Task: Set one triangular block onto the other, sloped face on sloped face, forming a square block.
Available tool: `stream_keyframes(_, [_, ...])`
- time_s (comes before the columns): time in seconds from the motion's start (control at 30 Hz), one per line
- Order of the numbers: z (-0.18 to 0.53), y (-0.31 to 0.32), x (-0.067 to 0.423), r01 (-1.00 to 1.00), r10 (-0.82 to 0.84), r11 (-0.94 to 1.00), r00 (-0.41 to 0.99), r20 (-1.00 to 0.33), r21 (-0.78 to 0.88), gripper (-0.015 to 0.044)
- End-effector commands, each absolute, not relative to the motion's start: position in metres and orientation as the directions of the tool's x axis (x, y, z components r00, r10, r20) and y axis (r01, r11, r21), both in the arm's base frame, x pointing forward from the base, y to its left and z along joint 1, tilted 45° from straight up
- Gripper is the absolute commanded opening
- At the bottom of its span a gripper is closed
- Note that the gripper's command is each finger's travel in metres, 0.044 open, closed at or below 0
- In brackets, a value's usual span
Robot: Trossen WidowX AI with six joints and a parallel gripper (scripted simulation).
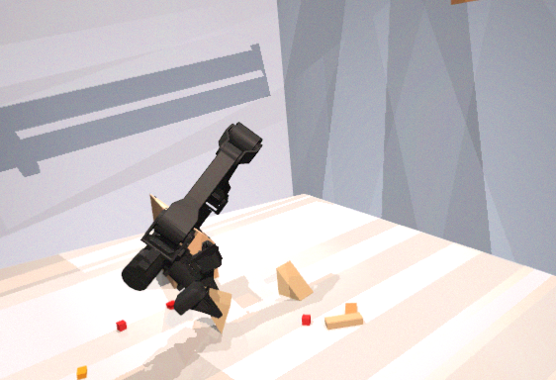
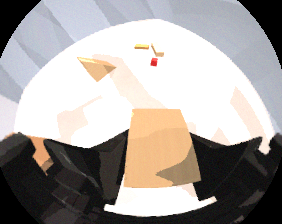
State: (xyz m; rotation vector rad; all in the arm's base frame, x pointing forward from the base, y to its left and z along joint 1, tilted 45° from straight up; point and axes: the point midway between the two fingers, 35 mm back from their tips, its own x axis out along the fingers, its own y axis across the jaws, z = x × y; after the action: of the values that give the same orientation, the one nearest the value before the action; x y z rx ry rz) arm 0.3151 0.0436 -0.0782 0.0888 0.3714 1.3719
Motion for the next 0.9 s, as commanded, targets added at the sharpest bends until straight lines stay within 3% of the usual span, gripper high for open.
stream_keyframes(0.0, [-0.0820, 0.0400, 0.3147, -0.940, 0.974, 0.212, 0.183, -0.130, 0.269, 0.0000])
stream_keyframes(0.07, [-0.0843, 0.0391, 0.3130, -0.940, 0.977, 0.210, 0.193, -0.090, 0.269, 0.0000])
stream_keyframes(0.1, [-0.0818, 0.0416, 0.3124, -0.940, 0.976, 0.200, 0.166, -0.143, 0.276, 0.0026])
stream_keyframes(0.63, [-0.0818, 0.0416, 0.3124, -0.940, 0.976, 0.200, 0.166, -0.143, 0.276, 0.0440])
stream_keyframes(0.87, [-0.0818, 0.0416, 0.3124, -0.940, 0.976, 0.200, 0.166, -0.143, 0.276, 0.0440])
